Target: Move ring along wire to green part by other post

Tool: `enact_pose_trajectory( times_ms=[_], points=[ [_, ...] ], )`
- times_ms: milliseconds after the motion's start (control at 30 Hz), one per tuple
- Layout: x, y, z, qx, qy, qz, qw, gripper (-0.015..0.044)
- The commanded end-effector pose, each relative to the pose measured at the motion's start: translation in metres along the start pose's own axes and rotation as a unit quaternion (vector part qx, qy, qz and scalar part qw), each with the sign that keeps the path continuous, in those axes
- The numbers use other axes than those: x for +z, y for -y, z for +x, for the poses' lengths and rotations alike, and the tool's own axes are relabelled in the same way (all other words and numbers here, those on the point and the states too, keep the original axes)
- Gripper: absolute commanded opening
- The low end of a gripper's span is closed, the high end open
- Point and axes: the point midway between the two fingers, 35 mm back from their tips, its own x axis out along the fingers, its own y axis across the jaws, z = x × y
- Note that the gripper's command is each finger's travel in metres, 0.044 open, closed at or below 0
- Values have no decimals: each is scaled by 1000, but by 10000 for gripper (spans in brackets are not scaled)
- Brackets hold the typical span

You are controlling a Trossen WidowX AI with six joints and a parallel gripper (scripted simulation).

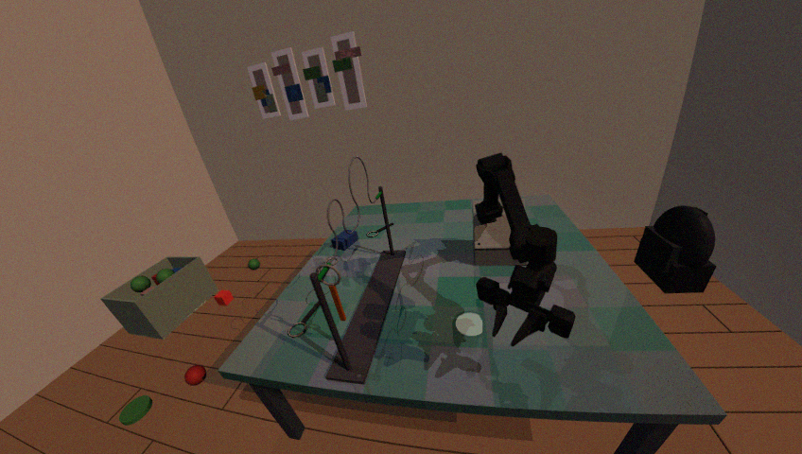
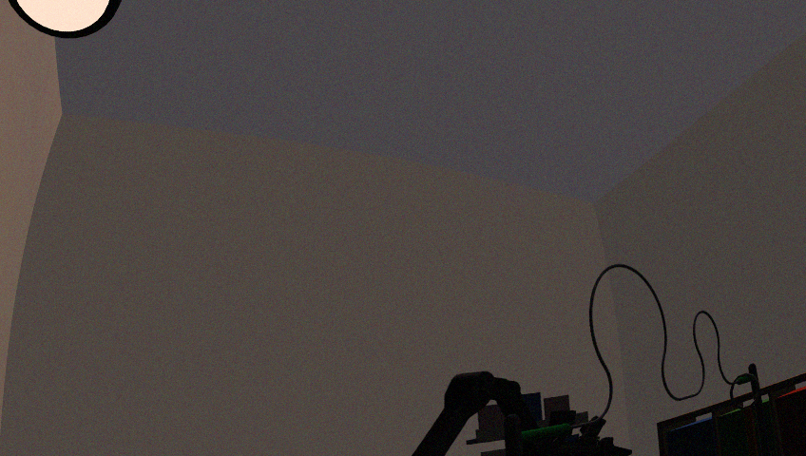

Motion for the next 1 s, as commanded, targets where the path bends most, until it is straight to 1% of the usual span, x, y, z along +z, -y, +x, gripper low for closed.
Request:
enact_pose_trajectory(
  times_ms=[0,167,400,667,800,967],
  points=[
    [-26,39,34,-81,-10,-11,997,160],
    [-49,83,63,-165,-11,-3,986,160],
    [-76,144,91,-274,10,29,961,160],
    [-100,224,111,-390,62,60,917,160],
    [-110,266,117,-455,106,74,881,160],
    [-112,273,118,-466,115,76,874,160]
  ],
)
